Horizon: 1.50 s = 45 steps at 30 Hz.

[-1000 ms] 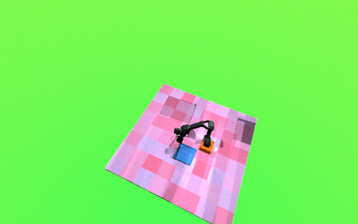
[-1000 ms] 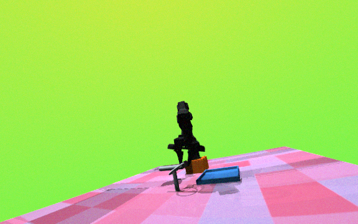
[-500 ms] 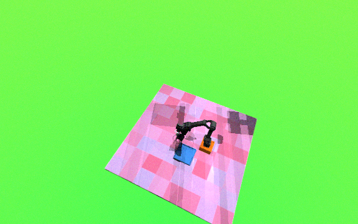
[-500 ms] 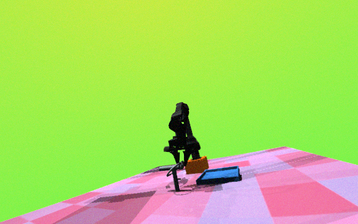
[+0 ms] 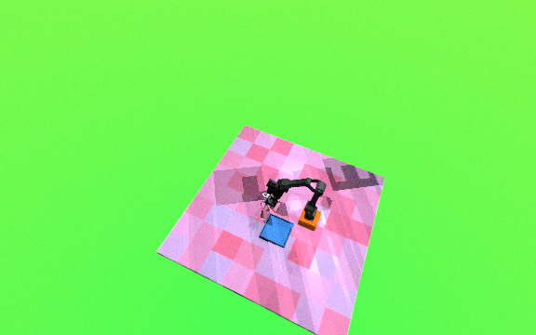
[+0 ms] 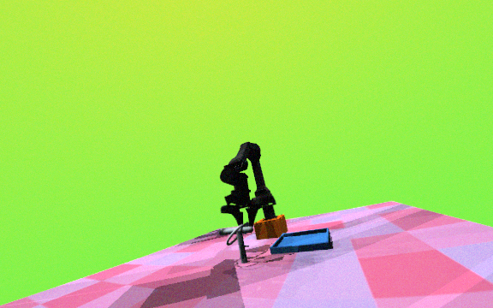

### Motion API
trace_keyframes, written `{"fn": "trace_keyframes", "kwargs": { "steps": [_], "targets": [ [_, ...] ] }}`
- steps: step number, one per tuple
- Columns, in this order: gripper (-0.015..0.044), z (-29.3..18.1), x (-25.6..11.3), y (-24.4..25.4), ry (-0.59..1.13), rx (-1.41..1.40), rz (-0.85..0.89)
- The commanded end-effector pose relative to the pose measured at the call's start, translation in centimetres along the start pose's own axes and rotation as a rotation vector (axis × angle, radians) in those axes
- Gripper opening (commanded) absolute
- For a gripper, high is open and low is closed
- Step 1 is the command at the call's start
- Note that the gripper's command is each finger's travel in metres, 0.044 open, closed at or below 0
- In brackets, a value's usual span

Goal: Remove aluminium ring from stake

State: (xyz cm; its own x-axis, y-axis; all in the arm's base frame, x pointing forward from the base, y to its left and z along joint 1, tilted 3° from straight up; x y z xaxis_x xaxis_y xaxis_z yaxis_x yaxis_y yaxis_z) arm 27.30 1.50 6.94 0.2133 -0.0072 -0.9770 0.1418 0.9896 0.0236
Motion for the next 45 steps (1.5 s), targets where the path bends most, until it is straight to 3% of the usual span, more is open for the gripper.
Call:
{"fn": "trace_keyframes", "kwargs": {
  "steps": [1,20,45],
  "targets": [
    [0.0000,0.0,0.1,-0.5,0.002,0.001,0.034],
    [0.0000,0.2,0.4,-3.3,0.010,0.034,0.181],
    [0.0000,0.8,-0.9,-5.2,0.010,0.036,0.189]
  ]
}}
Point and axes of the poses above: the point midway between the two fingers, 35 mm back from their tips, its own x axis out along the fingers, its own y axis across the jaws, z = x × y, the point moved 2 cm from there along -x, back along the fingers, and after that the axes turned 5 degrees about x, right-handed, at the moved point
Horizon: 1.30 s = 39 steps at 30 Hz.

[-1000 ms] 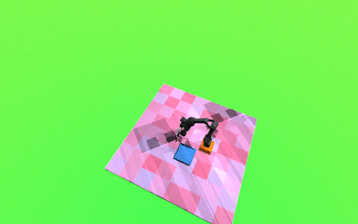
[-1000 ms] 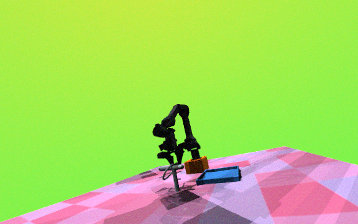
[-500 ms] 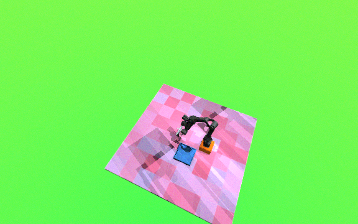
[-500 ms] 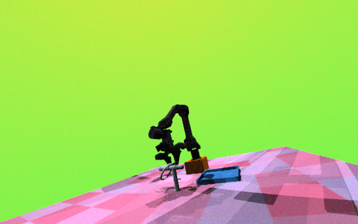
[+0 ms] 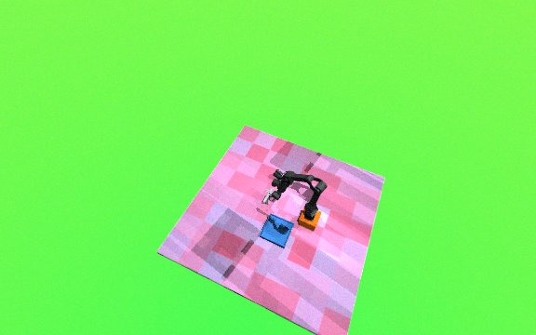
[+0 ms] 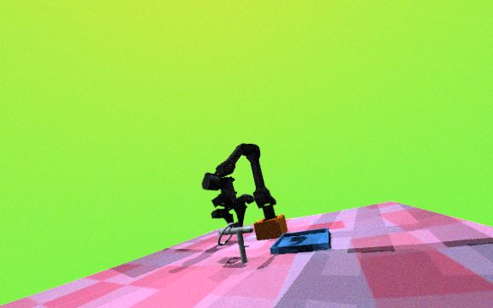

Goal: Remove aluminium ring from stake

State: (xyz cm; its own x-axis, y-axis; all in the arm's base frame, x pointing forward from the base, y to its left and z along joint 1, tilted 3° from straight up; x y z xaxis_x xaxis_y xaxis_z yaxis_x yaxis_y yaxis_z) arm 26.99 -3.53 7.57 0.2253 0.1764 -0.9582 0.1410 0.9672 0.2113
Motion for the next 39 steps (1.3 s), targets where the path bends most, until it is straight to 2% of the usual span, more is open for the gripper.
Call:
{"fn": "trace_keyframes", "kwargs": {
  "steps": [1,39],
  "targets": [
    [0.0000,0.2,-0.4,-0.2,-0.004,-0.006,0.004],
    [0.0000,0.8,-1.5,-3.0,-0.004,-0.007,0.001]
  ]
}}
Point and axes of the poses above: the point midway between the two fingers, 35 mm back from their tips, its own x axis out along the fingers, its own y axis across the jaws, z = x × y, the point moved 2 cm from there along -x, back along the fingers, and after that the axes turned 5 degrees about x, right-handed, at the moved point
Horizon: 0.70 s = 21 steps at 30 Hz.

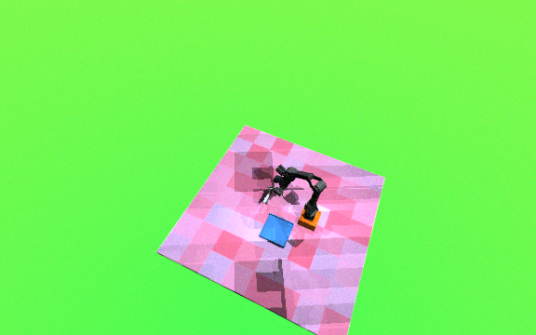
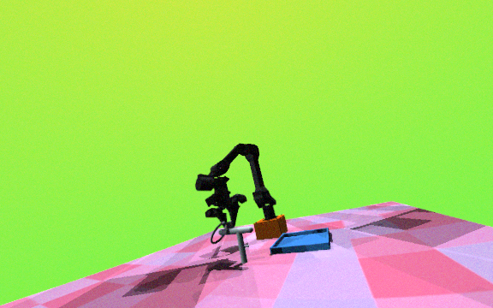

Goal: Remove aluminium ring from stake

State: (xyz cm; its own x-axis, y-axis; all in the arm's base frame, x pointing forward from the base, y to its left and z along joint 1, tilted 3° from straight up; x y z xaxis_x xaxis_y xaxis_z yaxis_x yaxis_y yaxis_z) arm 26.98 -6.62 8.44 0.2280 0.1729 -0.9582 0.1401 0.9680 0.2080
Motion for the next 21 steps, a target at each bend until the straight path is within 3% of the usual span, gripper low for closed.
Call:
{"fn": "trace_keyframes", "kwargs": {
  "steps": [1,21],
  "targets": [
    [0.0000,0.1,-0.1,-0.3,-0.001,-0.005,0.005],
    [0.0000,0.4,-0.5,-1.6,-0.001,-0.005,0.003]
  ]
}}
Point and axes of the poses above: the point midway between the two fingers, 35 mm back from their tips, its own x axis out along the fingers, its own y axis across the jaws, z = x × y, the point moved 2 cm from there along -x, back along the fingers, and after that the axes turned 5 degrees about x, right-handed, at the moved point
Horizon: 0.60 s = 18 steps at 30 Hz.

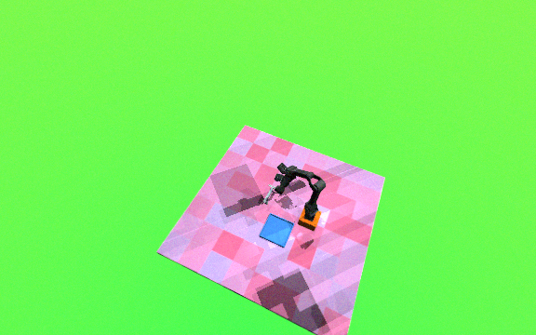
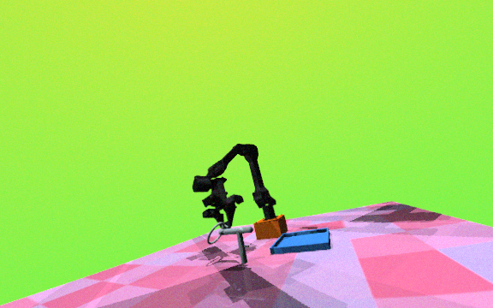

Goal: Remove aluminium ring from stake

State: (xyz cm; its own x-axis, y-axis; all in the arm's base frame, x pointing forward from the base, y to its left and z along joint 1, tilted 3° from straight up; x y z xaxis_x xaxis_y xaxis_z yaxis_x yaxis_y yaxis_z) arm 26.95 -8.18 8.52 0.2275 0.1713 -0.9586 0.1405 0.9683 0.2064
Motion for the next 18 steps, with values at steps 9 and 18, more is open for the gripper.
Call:
{"fn": "trace_keyframes", "kwargs": {
  "steps": [9,18],
  "targets": [
    [0.0000,0.2,-0.3,-0.8,-0.002,-0.005,0.004],
    [0.0000,0.6,-1.5,-0.5,-0.002,-0.005,0.004]
  ]
}}
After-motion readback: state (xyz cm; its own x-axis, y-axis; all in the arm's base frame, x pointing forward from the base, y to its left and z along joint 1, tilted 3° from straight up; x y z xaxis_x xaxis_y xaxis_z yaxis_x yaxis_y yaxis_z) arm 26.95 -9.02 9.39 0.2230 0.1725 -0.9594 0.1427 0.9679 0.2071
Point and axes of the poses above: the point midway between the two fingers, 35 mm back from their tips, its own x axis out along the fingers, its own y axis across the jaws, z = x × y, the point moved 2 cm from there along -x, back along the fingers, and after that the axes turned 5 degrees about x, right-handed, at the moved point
